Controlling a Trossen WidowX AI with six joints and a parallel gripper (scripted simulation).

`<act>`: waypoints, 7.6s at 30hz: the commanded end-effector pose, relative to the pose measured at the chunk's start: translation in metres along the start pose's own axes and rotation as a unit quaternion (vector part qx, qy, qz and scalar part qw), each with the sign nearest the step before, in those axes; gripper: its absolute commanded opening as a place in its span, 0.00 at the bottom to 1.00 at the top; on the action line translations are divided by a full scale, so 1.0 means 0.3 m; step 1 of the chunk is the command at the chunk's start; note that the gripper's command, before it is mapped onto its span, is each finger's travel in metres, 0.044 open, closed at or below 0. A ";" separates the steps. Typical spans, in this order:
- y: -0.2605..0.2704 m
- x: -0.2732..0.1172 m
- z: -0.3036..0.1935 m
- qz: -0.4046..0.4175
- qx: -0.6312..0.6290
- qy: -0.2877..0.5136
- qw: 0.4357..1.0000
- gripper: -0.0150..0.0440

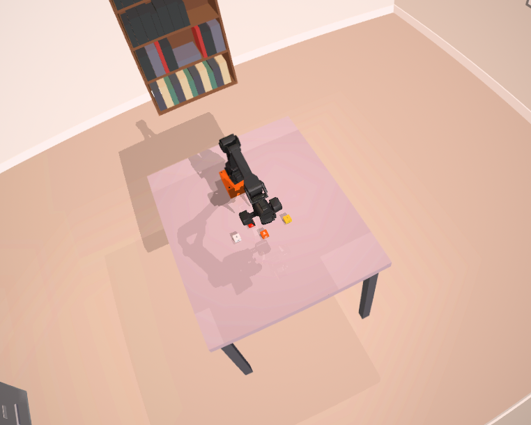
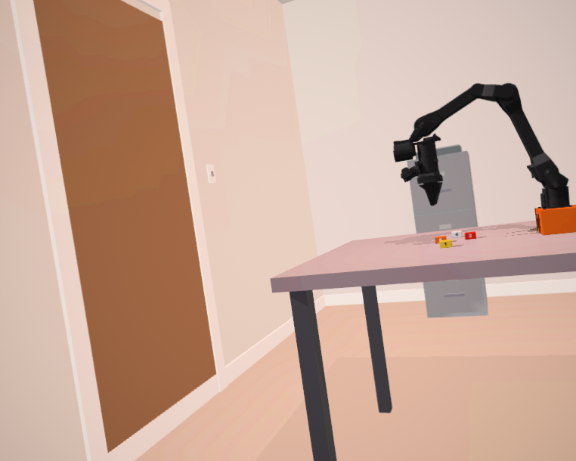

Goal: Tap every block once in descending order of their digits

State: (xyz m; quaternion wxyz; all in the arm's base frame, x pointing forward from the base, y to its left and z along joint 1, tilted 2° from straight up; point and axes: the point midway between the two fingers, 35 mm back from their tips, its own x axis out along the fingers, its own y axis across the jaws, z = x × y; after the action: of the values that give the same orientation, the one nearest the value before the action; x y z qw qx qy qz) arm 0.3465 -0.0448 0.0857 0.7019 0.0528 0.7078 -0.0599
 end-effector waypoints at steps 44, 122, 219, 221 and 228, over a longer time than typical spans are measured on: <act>0.000 0.357 0.000 0.000 -0.003 0.000 1.000 0.29; -0.436 0.369 -0.154 -0.006 -0.003 0.002 1.000 0.29; -0.114 0.002 -0.293 -0.001 -0.003 0.003 1.000 0.29; -0.058 -0.004 -0.250 0.000 -0.003 0.003 1.000 0.29; 0.323 -0.009 -0.098 0.005 -0.003 0.001 1.000 0.29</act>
State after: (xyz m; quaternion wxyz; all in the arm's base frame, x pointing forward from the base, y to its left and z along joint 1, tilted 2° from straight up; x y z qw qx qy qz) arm 0.3130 0.0058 0.0883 0.7021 0.0529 0.7076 -0.0597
